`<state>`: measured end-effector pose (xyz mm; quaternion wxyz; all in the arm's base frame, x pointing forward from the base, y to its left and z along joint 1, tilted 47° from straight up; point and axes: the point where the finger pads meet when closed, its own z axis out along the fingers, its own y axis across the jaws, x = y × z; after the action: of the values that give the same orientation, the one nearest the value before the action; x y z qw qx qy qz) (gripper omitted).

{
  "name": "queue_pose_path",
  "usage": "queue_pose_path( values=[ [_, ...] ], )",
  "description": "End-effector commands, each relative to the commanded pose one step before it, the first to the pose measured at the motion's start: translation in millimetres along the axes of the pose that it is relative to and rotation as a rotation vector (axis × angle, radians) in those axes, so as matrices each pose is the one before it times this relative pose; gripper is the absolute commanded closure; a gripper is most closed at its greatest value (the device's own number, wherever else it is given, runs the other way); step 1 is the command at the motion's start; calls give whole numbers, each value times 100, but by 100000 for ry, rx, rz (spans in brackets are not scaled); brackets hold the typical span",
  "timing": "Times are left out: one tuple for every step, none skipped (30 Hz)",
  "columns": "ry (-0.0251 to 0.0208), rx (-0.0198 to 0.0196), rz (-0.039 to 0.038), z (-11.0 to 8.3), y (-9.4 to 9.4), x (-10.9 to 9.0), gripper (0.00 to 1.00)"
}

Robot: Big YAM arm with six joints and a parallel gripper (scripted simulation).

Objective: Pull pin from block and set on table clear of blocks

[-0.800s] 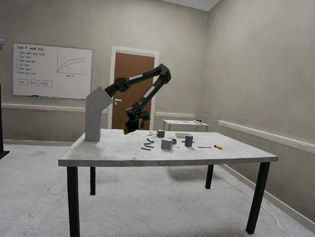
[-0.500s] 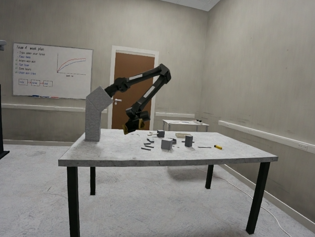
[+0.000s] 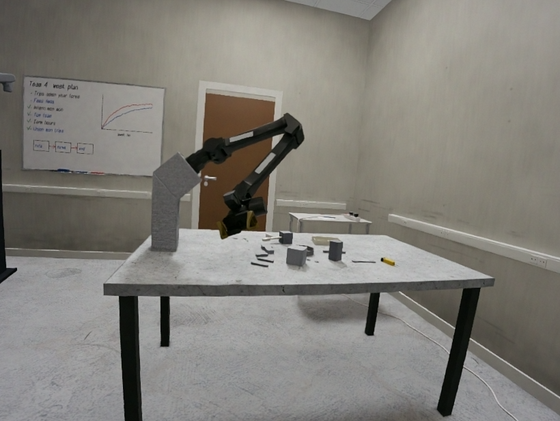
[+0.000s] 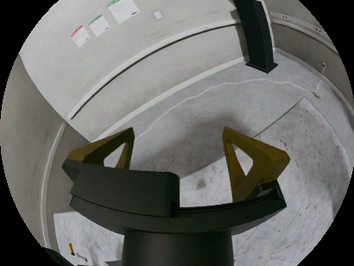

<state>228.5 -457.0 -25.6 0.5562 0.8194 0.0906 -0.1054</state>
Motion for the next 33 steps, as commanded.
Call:
queue_pose_path(
  values=[
    [-347, -149, 285, 16, 130, -208, 0],
    [0, 0, 0, 0, 0, 0, 0],
    [0, 0, 0, 0, 0, 0, 0],
    [0, 0, 0, 0, 0, 0, 0],
    [0, 0, 0, 0, 0, 0, 0],
    [0, 0, 0, 0, 0, 0, 0],
    [0, 0, 0, 0, 0, 0, 0],
    [0, 0, 0, 0, 0, 0, 0],
    [0, 0, 0, 0, 0, 0, 0],
    [0, 0, 0, 0, 0, 0, 0],
    [0, 0, 0, 0, 0, 0, 0],
    [0, 0, 0, 0, 0, 0, 0],
    [0, 0, 0, 0, 0, 0, 0],
    [0, 0, 0, 0, 0, 0, 0],
    [0, 0, 0, 0, 0, 0, 0],
    [0, 0, 0, 0, 0, 0, 0],
    [0, 0, 0, 0, 0, 0, 0],
    [0, 0, 0, 0, 0, 0, 0],
    [0, 0, 0, 0, 0, 0, 0],
    [0, 0, 0, 0, 0, 0, 0],
    [0, 0, 0, 0, 0, 0, 0],
    [0, 0, 0, 0, 0, 0, 0],
    [0, 0, 0, 0, 0, 0, 0],
    [0, 0, 0, 0, 0, 0, 0],
    [0, 0, 0, 0, 0, 0, 0],
    [0, 0, 0, 0, 0, 0, 0],
    [0, 0, 0, 0, 0, 0, 0],
    [0, 0, 0, 0, 0, 0, 49],
    [0, 0, 0, 0, 0, 0, 49],
    [0, 0, 0, 0, 0, 0, 49],
    [0, 0, 0, 0, 0, 0, 49],
    [0, 0, 0, 0, 0, 0, 49],
    [0, 0, 0, 0, 0, 0, 49]
  ],
)
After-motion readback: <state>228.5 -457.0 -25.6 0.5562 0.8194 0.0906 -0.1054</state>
